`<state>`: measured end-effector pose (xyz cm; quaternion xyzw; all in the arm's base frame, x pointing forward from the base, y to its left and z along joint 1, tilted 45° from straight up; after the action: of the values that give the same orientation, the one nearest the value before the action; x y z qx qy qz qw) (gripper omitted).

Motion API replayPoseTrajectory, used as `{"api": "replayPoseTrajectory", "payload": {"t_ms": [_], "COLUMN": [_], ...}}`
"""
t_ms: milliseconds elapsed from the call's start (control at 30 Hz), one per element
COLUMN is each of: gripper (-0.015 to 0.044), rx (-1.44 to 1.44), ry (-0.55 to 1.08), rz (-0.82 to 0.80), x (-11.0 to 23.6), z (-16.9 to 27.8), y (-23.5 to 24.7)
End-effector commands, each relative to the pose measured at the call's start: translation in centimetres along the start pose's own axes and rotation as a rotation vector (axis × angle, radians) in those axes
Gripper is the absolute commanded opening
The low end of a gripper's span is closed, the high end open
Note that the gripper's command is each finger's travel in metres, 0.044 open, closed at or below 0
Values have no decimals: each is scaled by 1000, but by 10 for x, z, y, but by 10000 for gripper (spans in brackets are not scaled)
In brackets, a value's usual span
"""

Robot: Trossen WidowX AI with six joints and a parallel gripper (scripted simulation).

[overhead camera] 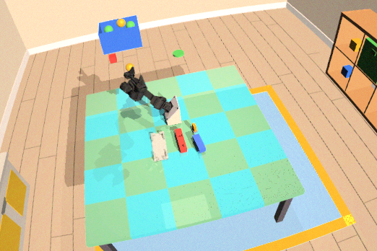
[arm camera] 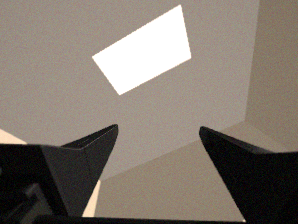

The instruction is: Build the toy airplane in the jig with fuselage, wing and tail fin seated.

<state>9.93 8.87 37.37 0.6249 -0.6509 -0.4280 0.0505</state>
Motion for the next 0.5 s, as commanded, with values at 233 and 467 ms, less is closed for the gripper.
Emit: {"api": "replayPoseTrajectory", "payload": {"t_ms": [233, 467], "gripper": [440, 440], "rx": [-362, -485], "ry": [-302, -384], "rz": [476, 829], "x": [-18, -9], "z": [-52, -50], "y": [-121, -190]}}
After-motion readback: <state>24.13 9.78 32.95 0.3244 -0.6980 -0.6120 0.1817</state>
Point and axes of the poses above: the point midway between the two fingers, 35 mm back from their tips, its own x axis back along the fingers, its own y axis across the jaws, z = x × y, the point moved 6 cm from there along x, back along the fingers, and after that the axes turned 15 degrees about -x, right-handed, at the moved point
